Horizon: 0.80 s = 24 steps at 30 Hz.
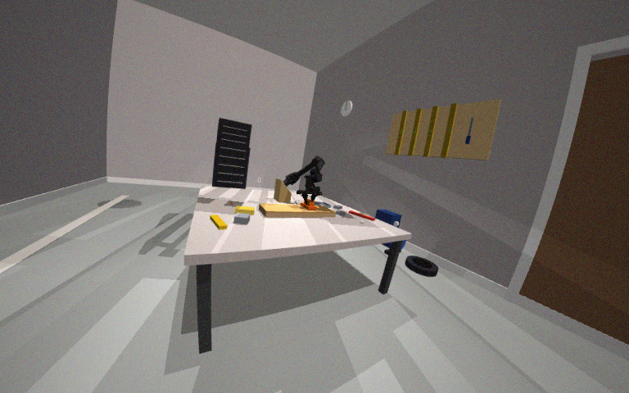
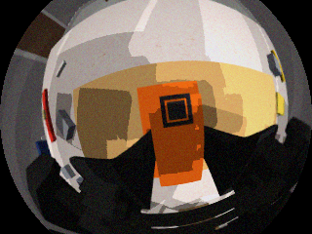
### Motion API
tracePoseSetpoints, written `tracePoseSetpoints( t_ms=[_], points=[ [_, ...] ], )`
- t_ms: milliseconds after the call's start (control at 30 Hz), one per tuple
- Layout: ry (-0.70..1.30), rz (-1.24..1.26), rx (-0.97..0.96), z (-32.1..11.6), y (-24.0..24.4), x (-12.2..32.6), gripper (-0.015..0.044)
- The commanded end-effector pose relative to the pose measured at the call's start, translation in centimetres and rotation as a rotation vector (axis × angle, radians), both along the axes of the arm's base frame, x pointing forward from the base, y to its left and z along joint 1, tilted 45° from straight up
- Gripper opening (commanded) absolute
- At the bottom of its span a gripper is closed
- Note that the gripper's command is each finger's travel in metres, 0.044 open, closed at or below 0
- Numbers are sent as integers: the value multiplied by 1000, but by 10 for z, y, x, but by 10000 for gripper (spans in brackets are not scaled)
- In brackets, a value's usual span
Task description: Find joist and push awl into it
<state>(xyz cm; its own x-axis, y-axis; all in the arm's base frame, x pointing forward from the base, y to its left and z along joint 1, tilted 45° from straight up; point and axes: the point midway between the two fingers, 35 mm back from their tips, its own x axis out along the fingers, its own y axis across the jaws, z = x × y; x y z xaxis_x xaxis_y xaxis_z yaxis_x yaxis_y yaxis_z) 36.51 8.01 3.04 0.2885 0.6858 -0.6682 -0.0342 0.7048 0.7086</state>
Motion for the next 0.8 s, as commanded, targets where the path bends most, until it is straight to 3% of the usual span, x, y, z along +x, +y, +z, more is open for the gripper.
tracePoseSetpoints(
  t_ms=[0,767],
  points=[
    [3,-3,-2,-7,-7,0,0],
    [2,-3,-3,-29,-29,1,0]
  ],
)
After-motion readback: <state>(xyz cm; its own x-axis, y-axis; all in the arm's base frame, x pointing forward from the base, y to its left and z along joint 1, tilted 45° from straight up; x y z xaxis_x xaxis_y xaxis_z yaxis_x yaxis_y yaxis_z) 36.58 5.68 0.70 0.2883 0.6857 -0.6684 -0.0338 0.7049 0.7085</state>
